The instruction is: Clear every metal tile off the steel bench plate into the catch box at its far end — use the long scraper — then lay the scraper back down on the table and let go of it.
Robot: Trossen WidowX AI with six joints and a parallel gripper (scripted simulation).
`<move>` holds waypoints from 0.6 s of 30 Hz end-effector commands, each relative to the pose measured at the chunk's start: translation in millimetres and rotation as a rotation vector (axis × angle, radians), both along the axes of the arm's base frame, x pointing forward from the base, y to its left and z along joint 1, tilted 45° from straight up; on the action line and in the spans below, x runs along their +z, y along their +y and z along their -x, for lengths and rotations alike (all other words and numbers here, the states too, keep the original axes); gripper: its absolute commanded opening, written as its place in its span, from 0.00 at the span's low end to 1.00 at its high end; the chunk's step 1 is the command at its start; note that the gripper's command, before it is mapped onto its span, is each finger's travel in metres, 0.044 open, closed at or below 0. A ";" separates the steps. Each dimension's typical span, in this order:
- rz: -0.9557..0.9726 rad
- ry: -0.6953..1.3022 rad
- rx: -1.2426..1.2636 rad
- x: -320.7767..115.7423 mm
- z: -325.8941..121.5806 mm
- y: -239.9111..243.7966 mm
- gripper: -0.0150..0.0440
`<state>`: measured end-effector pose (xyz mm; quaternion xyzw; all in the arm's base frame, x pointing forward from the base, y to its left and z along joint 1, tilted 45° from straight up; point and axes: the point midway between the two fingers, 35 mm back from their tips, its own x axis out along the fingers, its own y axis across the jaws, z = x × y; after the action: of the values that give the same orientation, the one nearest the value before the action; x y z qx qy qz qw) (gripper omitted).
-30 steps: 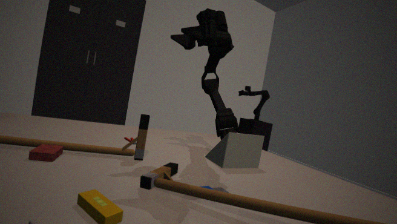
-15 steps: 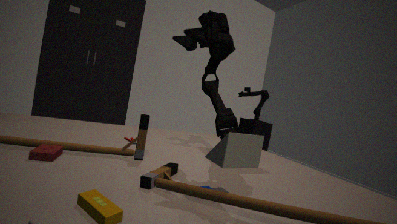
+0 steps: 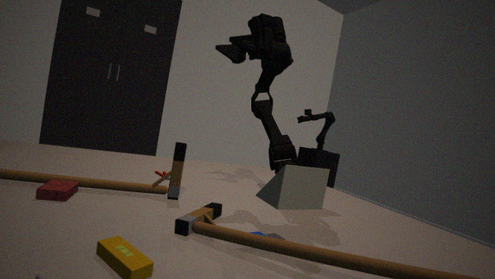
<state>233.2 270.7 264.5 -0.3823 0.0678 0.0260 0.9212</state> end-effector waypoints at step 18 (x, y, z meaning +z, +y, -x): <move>0.035 0.058 -0.075 -12.3 -43.9 3.5 1.00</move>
<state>265.0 273.8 255.8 -0.3956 0.0973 0.0075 0.9132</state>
